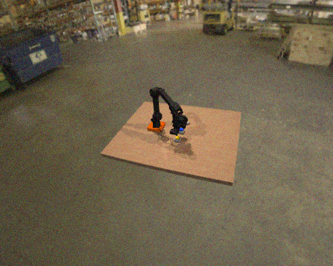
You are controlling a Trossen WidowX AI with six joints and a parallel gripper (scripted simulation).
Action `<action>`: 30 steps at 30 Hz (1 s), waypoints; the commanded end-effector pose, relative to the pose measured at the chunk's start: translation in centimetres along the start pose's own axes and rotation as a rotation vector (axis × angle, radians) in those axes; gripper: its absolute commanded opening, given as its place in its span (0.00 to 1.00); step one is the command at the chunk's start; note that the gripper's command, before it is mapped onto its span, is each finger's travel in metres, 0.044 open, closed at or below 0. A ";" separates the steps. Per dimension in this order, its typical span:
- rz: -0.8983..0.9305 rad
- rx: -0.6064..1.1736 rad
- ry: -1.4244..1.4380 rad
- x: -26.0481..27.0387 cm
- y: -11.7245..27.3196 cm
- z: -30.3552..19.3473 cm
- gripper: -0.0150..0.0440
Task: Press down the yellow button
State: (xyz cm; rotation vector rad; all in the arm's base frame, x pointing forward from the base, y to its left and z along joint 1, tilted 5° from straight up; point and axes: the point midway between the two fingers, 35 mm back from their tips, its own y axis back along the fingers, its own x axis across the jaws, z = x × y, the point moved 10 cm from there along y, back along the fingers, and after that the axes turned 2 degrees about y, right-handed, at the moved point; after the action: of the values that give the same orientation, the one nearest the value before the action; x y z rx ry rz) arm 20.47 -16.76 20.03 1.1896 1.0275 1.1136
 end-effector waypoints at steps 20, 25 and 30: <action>0.003 -0.003 0.000 0.0 -1.7 0.0 0.29; 0.003 -0.003 0.000 0.0 -2.5 0.0 0.29; 0.003 -0.003 0.000 0.0 -3.3 0.0 0.29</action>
State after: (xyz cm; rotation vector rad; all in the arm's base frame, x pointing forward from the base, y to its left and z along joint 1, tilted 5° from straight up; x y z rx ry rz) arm 20.76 -16.88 17.38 1.1829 1.0279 1.1163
